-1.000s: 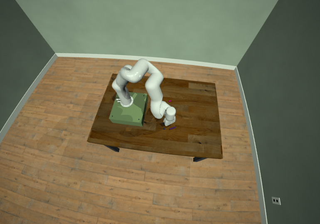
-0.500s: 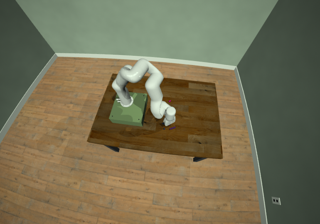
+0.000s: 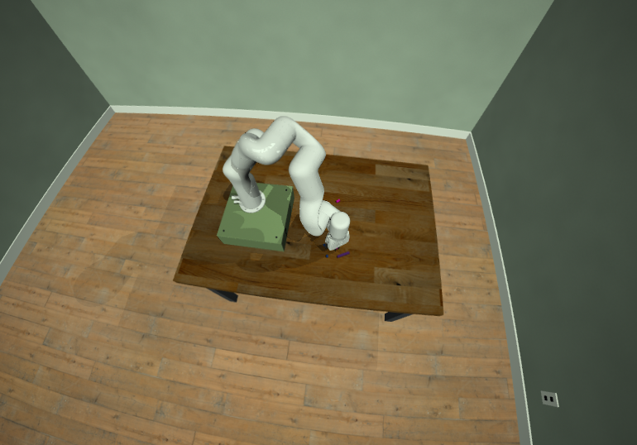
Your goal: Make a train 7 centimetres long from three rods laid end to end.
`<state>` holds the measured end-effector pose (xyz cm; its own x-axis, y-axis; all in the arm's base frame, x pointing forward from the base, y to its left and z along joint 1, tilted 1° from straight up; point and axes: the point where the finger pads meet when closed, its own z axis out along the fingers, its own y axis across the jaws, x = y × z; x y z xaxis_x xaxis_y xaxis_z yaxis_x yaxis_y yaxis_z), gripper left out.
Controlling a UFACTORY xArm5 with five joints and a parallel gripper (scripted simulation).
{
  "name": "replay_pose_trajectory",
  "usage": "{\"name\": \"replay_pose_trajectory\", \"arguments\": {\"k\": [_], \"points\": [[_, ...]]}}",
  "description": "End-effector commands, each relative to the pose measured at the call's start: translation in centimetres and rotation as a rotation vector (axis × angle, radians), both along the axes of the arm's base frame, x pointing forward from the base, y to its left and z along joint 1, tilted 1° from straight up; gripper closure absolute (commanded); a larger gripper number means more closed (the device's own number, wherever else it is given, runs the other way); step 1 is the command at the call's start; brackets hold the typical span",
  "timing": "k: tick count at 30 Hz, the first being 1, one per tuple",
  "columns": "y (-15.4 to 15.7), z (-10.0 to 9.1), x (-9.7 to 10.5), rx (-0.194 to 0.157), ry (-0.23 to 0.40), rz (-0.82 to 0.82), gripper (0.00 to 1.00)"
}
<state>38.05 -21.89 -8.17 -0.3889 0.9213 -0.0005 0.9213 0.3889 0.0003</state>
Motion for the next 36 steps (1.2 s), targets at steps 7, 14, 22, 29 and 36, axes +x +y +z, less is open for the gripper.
{"name": "replay_pose_trajectory", "arguments": {"k": [7, 14, 22, 29, 36], "points": [[-0.1, 0.7, 0.1, -0.002, -0.003, 0.0, 0.96], [0.0, 4.1, 0.1, -0.002, -0.003, 0.0, 0.96], [0.1, 8.9, 0.2, -0.002, -0.003, 0.0, 0.96], [0.1, 10.0, 0.2, -0.002, -0.003, 0.0, 0.96], [0.1, 10.0, 0.2, -0.002, -0.003, 0.0, 0.96]]}}
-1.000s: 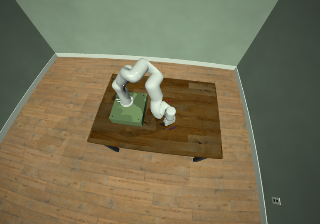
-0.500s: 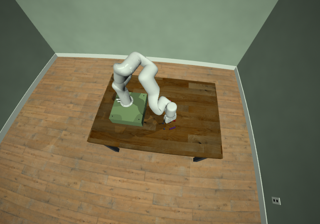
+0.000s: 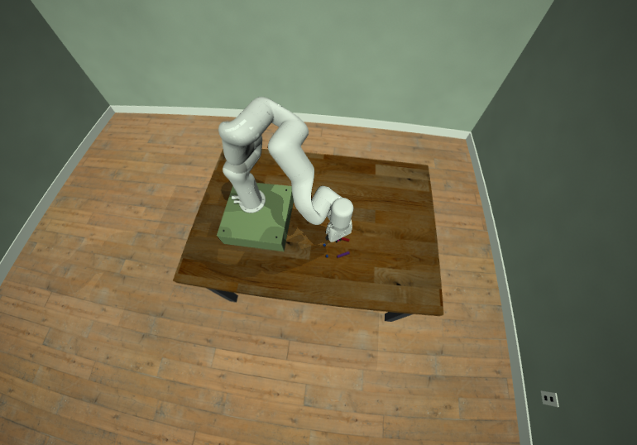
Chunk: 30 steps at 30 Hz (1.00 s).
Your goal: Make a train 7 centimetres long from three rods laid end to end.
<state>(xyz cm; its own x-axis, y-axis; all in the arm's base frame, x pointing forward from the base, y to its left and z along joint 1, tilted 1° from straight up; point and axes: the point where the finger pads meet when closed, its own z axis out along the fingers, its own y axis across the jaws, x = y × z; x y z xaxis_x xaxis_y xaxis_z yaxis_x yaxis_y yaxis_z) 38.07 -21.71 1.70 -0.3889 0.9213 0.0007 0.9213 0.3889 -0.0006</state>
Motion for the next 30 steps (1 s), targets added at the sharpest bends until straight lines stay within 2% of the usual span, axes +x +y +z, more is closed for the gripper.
{"name": "replay_pose_trajectory", "arguments": {"k": [1, 2, 3, 11, 13, 14, 17, 30], "points": [[0.1, 0.2, 0.2, -0.002, -0.004, 0.002, 0.96], [1.4, 0.2, 0.1, -0.002, -0.004, 0.013, 0.96], [4.1, 0.3, 0.0, -0.002, -0.003, 0.036, 0.96], [12.6, 0.2, -2.1, 0.0, -0.001, 0.116, 0.96], [12.6, 0.2, -2.1, 0.0, -0.001, 0.116, 0.96], [15.3, 0.1, -3.3, 0.0, 0.0, 0.144, 0.96], [17.5, 0.0, -4.5, 0.0, 0.001, 0.168, 0.96], [17.6, 0.0, -4.6, 0.0, 0.001, 0.17, 0.96]]}}
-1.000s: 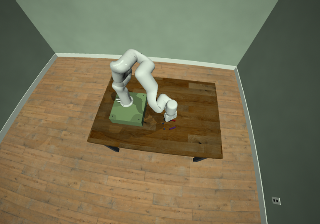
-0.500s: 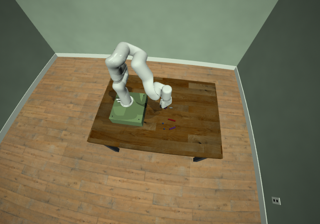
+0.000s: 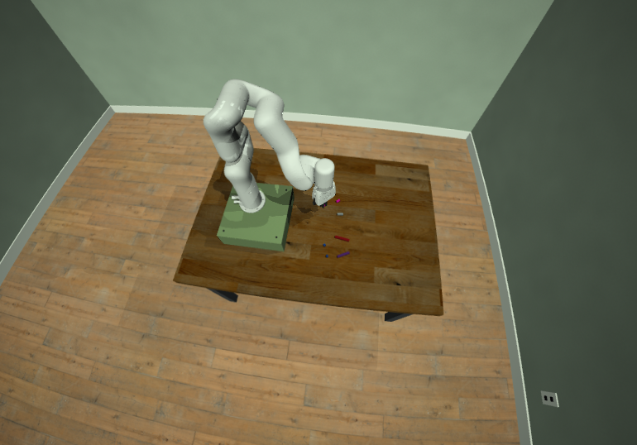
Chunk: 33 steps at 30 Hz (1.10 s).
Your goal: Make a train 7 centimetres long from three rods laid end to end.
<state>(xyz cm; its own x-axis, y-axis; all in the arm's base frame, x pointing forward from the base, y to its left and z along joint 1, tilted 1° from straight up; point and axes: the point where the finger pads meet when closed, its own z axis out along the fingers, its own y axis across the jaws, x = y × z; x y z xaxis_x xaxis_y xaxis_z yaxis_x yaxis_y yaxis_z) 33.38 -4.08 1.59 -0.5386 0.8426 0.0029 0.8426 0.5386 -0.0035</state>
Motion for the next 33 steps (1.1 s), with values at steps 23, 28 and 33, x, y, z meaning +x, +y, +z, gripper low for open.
{"name": "replay_pose_trajectory", "arguments": {"k": [23, 28, 33], "points": [[0.0, -5.7, 0.1, 0.0, -0.002, 0.001, 0.96], [0.0, -7.5, 0.1, 0.0, -0.002, 0.001, 0.96], [0.0, -8.3, 0.1, 0.0, -0.002, 0.001, 0.96]]}}
